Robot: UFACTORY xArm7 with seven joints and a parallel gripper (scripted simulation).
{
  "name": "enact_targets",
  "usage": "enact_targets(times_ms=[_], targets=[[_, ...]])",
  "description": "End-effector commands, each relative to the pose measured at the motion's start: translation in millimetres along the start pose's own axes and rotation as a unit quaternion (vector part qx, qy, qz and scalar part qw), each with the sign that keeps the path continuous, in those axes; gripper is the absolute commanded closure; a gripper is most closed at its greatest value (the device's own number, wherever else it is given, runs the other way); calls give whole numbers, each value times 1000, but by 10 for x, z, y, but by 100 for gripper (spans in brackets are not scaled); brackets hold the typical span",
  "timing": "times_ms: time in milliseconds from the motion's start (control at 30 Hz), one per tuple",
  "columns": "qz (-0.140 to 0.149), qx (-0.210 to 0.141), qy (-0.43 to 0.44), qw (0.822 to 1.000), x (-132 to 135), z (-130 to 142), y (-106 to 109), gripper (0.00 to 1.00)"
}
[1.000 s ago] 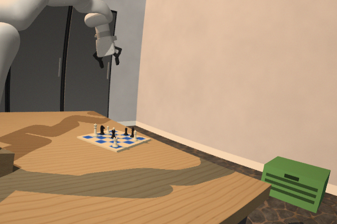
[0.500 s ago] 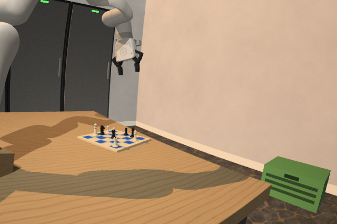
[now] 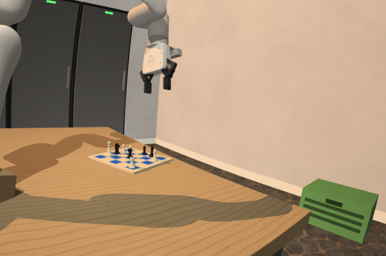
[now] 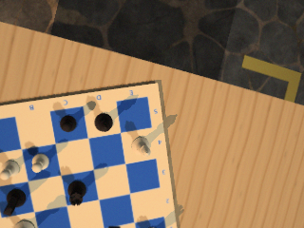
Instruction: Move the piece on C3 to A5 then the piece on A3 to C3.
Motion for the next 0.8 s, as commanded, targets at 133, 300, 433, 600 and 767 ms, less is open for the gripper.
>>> enact_targets(times_ms=[133, 300, 433, 600, 767], targets=[[-10, -60, -102, 993, 904, 632, -377, 0], [-16, -81, -137, 987, 1138, 886, -509, 0], [-61, -111, -48, 991, 1238, 522, -588, 0], [-97, -124, 14, 987, 1308, 278, -674, 0], [-138, -130, 77, 979, 1384, 46, -787, 0]])
Point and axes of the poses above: the point where the finger pads meet when closed, its own y axis back along the fingers, its own x axis across the jaws, z = x × y, the point moved 9 cm from there along y, back along the fingers, and after that the axes turned 12 degrees about -y, right-handed, at the moved point
